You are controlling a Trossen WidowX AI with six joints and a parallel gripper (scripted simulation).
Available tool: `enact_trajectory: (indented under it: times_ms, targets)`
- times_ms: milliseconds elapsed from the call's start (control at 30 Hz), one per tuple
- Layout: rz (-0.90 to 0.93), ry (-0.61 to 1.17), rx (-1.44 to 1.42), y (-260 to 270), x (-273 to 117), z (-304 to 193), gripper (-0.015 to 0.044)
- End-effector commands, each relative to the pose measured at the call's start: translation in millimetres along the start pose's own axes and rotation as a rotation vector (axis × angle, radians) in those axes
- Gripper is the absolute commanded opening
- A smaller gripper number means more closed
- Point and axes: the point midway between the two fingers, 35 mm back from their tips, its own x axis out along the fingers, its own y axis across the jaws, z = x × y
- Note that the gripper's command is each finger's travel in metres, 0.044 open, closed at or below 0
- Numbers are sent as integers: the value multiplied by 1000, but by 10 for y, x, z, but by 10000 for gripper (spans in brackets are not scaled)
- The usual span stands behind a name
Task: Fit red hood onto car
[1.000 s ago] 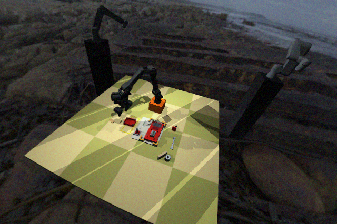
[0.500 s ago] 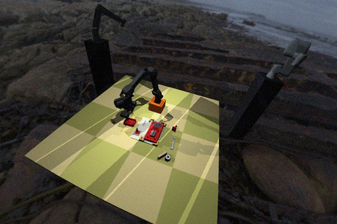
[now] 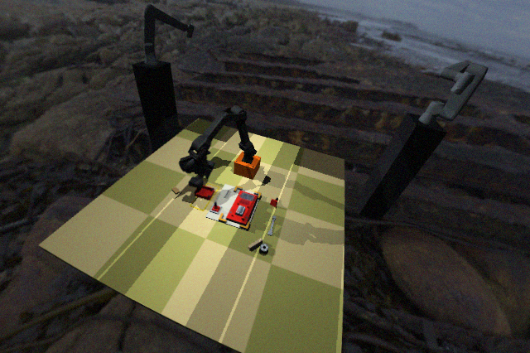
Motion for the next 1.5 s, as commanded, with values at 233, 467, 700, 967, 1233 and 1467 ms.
enact_trajectory:
  times_ms: [233, 467, 700, 967, 1233, 1467]
  targets:
    - [-4, -3, 5, -6, 111, 10, 440]
    - [-4, -3, 5, -6, 173, 13, 440]
    - [-4, -3, 5, -7, 235, 15, 440]
    - [-4, -3, 5, -13, 306, 13, 440]
    - [-4, -3, 5, -23, 376, 8, 440]
    - [-4, -3, 5, -30, 437, 5, 440]
